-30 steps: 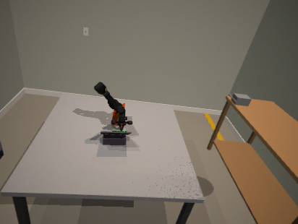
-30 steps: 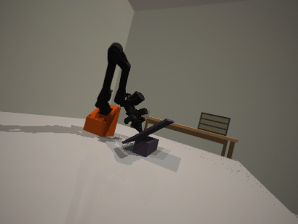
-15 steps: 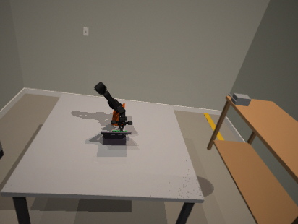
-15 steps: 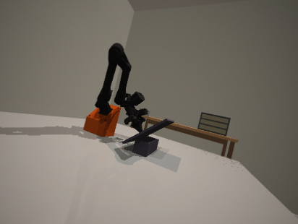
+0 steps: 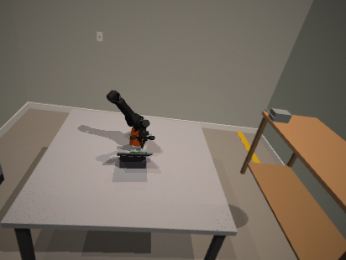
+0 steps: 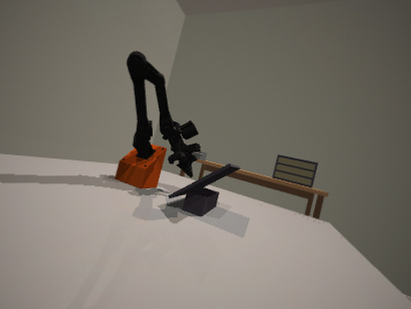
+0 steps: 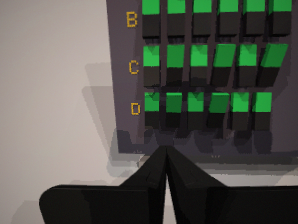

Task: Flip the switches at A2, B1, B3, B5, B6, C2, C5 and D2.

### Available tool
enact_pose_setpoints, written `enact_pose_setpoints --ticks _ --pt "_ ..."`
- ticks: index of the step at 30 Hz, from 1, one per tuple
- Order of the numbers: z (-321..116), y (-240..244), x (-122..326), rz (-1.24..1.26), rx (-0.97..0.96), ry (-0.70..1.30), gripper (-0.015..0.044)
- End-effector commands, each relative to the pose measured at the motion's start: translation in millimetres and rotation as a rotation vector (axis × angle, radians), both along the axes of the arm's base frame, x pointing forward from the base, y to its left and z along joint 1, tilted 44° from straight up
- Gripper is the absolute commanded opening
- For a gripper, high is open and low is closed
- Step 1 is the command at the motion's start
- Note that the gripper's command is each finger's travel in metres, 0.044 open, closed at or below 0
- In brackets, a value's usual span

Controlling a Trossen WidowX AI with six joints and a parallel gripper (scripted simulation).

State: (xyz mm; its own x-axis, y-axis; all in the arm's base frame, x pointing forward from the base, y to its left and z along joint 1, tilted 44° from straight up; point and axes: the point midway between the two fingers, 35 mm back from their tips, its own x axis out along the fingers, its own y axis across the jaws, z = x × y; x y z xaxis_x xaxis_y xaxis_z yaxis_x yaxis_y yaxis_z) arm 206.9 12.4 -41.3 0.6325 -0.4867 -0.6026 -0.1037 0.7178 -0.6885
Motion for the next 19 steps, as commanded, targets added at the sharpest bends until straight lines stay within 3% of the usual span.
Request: enact_pose_setpoints --ticks 1,8,14,19 --pt "24.8 13.3 -10.3 -0.004 0.001 -0.039 0.0000" --pt "26.2 14.3 -8.6 -0.004 0.001 -0.039 0.0000" --pt "78.2 29.0 38.6 -0.004 0.000 -0.041 0.0000" --pt "80.4 29.1 40.0 -0.004 0.000 -0.041 0.0000"
